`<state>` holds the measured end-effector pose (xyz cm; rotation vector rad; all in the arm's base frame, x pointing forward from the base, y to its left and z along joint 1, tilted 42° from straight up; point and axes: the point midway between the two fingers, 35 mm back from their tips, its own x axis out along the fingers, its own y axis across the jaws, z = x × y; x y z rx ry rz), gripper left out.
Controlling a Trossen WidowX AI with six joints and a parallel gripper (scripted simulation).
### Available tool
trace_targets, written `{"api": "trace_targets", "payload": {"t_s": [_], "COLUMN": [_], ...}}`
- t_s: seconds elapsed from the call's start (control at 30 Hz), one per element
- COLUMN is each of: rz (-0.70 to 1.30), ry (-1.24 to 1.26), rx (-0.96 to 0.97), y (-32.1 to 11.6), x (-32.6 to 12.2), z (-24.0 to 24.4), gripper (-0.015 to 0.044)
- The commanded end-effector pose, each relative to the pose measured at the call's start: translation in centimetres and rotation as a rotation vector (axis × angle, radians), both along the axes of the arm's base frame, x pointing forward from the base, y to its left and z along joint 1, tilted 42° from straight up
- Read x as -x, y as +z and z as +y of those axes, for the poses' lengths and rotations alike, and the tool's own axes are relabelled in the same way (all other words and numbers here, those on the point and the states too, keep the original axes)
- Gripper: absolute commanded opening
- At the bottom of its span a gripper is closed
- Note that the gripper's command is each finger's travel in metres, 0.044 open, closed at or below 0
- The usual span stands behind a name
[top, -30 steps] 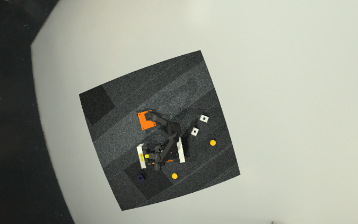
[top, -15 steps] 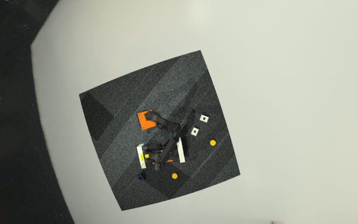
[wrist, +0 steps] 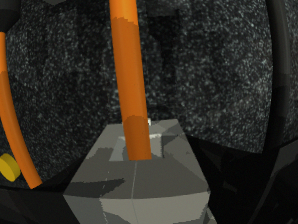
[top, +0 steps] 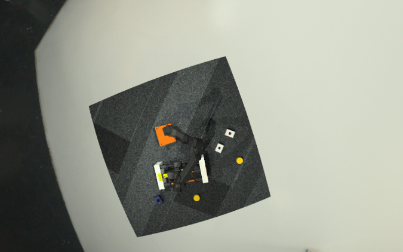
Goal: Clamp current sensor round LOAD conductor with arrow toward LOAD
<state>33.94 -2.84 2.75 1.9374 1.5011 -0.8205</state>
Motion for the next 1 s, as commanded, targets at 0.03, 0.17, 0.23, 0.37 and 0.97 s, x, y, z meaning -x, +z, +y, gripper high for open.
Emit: {"api": "trace_targets", "payload": {"t_s": [0.03, 0.17, 0.23, 0.37, 0.97], "rz": [0.001, 0.000, 0.000, 0.000, -0.014], "ry": [0.000, 0.000, 0.000, 0.000, -0.013], "rx": [-0.001, 0.000, 0.000, 0.000, 0.002], "y": [0.00, 0.00, 0.00, 0.00, 0.07], "x": [0.03, 0.00, 0.00, 0.00, -0.01], "z": [0.01, 0.00, 0.00, 0.00, -0.08], "gripper": [0.0256, 0.0243, 0.0230, 0.0203, 0.0024]}}
